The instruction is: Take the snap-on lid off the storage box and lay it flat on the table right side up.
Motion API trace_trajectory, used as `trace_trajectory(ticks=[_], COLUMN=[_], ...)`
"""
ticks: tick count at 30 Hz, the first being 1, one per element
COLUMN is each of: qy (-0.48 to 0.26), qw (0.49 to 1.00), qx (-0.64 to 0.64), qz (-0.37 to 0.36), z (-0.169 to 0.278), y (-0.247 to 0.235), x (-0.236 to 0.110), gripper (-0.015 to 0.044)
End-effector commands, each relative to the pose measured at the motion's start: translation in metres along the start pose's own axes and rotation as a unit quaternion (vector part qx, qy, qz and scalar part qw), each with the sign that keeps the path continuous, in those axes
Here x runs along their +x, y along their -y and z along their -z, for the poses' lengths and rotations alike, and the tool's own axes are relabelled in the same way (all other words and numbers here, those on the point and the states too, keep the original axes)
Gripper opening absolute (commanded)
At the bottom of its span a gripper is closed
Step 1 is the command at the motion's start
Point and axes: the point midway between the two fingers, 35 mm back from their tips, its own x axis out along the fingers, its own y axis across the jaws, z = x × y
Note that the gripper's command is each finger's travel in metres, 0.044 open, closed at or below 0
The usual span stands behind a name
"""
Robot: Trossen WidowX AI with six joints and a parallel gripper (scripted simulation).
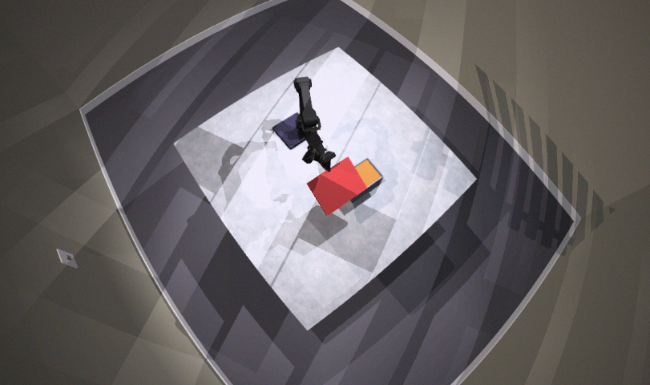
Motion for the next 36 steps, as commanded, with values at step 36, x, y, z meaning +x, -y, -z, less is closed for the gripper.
trace_trajectory(ticks=[36], qy=[0.002], qw=[1.000], qx=[-0.006], qz=[-0.008], z=[-0.077], y=[-0.004], x=[-0.006], gripper=[0.0000])
